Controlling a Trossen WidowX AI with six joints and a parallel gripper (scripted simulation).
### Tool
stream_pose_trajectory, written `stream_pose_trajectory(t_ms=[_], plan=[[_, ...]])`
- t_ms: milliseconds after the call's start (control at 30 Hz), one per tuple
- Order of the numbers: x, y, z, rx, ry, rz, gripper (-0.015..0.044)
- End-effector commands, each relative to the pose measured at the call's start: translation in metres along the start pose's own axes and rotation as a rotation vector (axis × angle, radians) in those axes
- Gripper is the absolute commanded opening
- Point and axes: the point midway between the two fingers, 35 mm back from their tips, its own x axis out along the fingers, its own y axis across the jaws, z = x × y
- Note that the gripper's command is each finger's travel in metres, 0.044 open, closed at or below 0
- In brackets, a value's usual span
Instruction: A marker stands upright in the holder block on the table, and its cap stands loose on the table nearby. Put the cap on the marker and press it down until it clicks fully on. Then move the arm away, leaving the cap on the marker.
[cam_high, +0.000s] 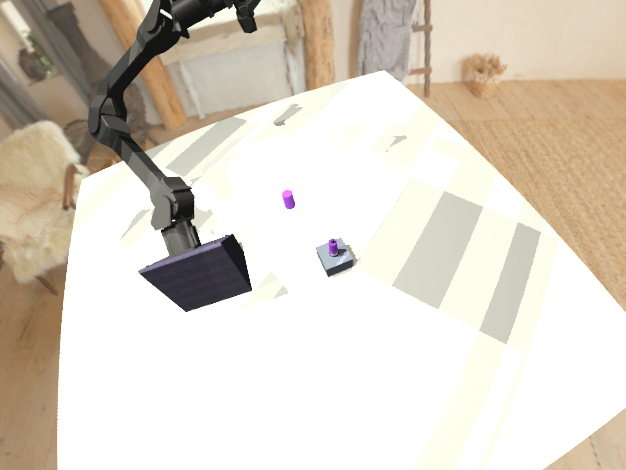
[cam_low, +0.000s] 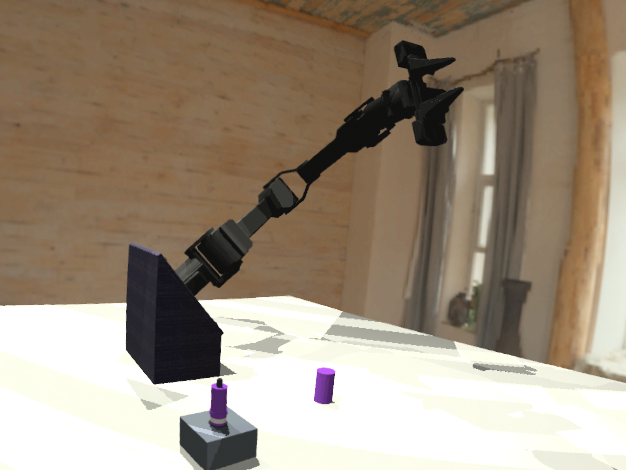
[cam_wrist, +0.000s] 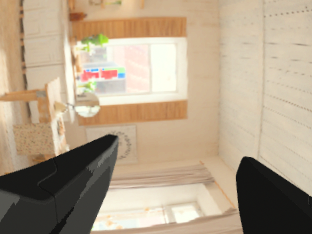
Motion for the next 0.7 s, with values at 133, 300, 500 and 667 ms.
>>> stream_pose_trajectory(t_ms=[133, 300, 500, 667], plan=[[0.028, 0.094, -0.081, 0.18, 0.251, 0.372, 0.0242], [0.021, 0.16, -0.13, 0.332, 0.454, 0.616, 0.0242], [-0.014, 0.232, -0.176, 0.547, 0.751, 0.887, 0.0242], [-0.062, 0.286, -0.205, 0.772, 1.089, 1.093, 0.0242]])
